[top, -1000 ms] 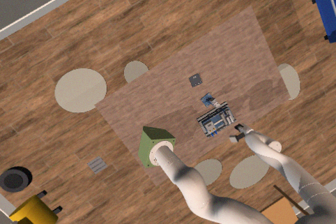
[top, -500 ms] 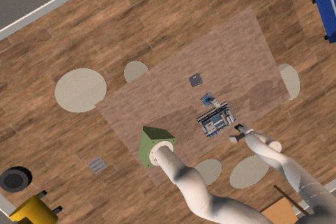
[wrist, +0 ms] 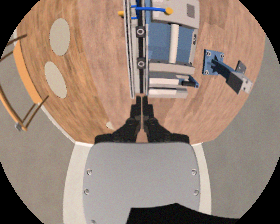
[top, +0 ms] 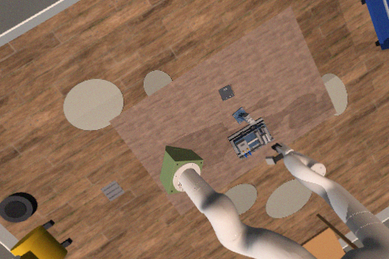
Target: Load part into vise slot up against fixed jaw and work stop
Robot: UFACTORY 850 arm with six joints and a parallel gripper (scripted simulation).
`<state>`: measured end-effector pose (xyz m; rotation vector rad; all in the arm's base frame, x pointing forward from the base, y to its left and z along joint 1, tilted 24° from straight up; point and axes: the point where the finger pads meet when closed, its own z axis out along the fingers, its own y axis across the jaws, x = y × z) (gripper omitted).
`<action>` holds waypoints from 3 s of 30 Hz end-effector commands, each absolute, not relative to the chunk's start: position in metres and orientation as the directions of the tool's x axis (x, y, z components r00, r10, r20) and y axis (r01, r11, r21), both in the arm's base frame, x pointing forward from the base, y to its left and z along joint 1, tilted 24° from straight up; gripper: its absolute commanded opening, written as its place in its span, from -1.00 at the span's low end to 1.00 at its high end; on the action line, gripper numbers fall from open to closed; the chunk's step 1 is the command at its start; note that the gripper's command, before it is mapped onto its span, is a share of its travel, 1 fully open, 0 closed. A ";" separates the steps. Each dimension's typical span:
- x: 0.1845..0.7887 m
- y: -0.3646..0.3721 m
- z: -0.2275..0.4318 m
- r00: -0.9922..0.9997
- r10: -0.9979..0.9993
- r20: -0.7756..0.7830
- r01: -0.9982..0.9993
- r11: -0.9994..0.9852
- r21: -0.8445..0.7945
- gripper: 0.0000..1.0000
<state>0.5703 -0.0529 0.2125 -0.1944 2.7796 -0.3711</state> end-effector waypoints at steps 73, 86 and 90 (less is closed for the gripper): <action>0.589 -0.065 0.167 -0.936 -0.176 -0.304 -0.090 0.957 -0.276 -1.00; 0.590 -0.065 0.167 -0.936 -0.176 -0.304 -0.090 0.957 -0.276 -1.00; 0.590 -0.065 0.167 -0.936 -0.176 -0.304 -0.090 0.957 -0.276 -1.00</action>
